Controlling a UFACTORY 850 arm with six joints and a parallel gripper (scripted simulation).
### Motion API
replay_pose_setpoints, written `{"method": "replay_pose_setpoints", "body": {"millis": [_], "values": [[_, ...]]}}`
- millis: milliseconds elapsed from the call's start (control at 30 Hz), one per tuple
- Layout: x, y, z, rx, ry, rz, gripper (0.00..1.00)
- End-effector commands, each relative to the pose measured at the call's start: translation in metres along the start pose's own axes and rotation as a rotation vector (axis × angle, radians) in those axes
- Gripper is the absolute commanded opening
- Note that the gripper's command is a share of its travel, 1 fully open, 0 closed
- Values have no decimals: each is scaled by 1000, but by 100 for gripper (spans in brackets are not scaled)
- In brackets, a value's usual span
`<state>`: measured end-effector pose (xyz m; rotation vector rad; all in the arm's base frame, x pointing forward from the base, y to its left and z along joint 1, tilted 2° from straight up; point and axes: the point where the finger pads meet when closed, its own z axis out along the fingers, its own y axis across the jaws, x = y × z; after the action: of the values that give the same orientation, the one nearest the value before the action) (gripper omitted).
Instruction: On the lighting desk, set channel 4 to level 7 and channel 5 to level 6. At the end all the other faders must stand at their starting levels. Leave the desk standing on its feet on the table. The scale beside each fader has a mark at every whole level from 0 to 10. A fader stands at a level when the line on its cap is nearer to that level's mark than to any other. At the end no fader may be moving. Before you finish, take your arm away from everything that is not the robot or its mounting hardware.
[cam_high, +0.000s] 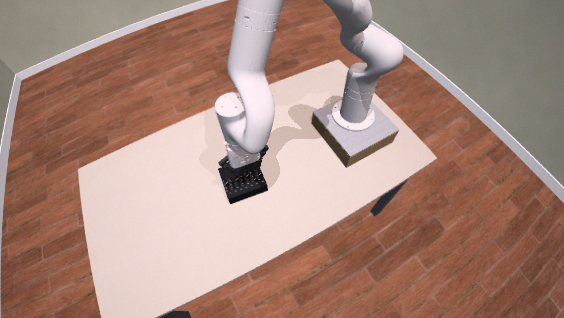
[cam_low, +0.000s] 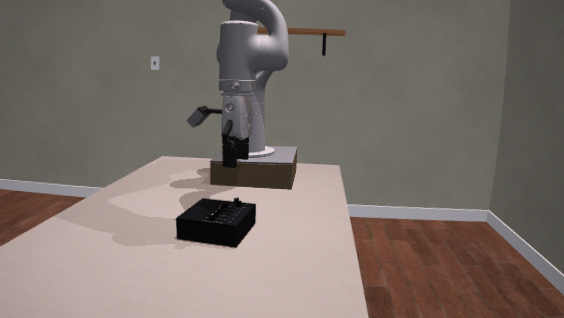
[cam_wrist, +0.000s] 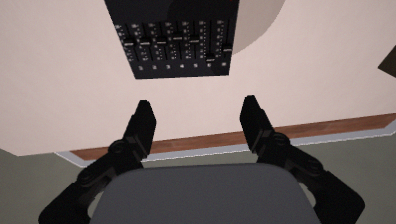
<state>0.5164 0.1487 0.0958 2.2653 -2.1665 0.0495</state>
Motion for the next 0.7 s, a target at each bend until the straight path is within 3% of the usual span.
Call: {"method": "replay_pose_setpoints", "body": {"millis": [0, 667], "values": [[0, -1, -11, 1, 0, 0, 100], [0, -1, -21, 1, 0, 0, 100]]}}
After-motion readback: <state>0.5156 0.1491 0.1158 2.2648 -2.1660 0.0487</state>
